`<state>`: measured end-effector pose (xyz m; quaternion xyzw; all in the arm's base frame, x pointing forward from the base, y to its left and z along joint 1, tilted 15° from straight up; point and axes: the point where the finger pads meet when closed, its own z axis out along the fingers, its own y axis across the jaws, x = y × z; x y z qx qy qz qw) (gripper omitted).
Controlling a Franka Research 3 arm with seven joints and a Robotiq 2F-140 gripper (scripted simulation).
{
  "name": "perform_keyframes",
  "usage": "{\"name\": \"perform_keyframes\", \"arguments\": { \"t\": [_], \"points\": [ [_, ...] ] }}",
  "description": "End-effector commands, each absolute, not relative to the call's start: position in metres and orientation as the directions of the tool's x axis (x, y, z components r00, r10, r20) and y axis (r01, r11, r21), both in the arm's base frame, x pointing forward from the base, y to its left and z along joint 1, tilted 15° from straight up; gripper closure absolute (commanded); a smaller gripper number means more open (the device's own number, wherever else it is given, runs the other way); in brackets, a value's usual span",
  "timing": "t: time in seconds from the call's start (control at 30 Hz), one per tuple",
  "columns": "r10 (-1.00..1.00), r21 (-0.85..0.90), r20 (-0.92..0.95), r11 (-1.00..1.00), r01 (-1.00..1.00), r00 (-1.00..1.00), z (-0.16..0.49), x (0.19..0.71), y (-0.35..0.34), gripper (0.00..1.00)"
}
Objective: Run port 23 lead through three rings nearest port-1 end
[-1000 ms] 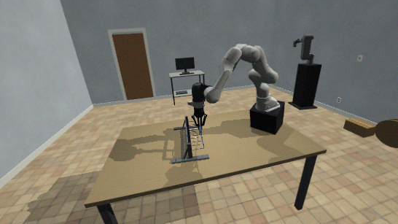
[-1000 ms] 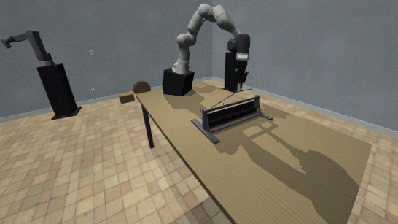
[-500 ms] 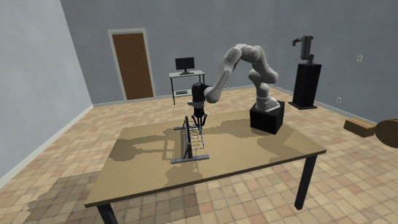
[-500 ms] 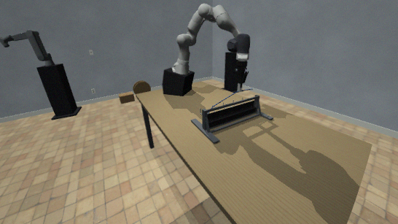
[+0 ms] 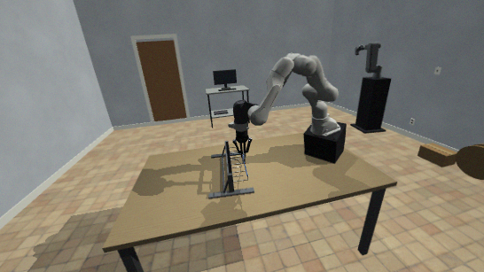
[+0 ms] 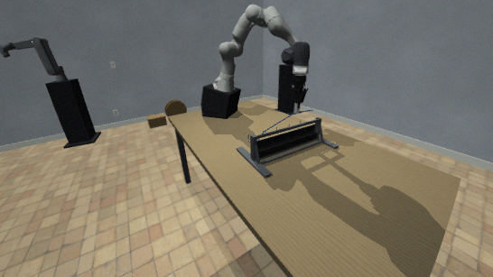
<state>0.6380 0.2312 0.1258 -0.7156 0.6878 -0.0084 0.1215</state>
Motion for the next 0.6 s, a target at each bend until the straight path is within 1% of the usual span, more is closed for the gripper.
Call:
{"name": "perform_keyframes", "arguments": {
  "t": [0.0, 0.57],
  "points": [
    [-0.985, -0.189, -0.164, -0.018, -0.982, 0.049, 0.1292, 0.6393, 0.2363, 1.00],
    [-0.985, -0.189, -0.164, -0.018, -0.982, 0.049, 0.1215, 0.6407, 0.2376, 1.00]
  ]
}}
